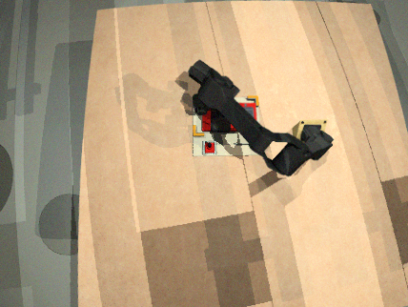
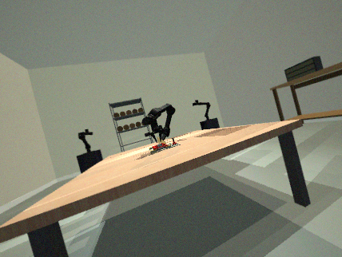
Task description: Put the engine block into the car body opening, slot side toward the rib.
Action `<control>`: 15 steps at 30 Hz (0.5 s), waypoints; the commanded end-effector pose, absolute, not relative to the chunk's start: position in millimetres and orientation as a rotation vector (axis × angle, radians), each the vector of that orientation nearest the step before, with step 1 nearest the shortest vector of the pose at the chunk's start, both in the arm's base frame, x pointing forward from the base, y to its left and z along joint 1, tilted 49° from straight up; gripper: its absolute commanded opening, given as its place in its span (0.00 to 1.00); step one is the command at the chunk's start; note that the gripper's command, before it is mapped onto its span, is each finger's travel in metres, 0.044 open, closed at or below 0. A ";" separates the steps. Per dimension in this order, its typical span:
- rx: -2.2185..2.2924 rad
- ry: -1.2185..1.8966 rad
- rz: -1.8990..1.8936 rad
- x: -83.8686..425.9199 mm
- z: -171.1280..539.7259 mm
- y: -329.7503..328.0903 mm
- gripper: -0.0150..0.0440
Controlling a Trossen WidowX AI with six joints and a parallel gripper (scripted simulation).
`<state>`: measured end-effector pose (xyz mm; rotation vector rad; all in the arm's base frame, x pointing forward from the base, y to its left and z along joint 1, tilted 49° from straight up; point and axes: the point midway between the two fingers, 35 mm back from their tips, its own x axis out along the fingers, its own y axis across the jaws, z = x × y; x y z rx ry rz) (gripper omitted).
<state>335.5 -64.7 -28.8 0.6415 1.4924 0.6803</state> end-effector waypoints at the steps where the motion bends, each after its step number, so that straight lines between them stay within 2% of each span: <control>1: 0.637 1.494 0.682 335.1 -28.8 -65.0 0.33; 3: 0.637 1.494 0.682 335.1 -28.8 -65.0 0.25; 15: 0.637 1.494 0.682 335.1 -28.8 -65.0 0.25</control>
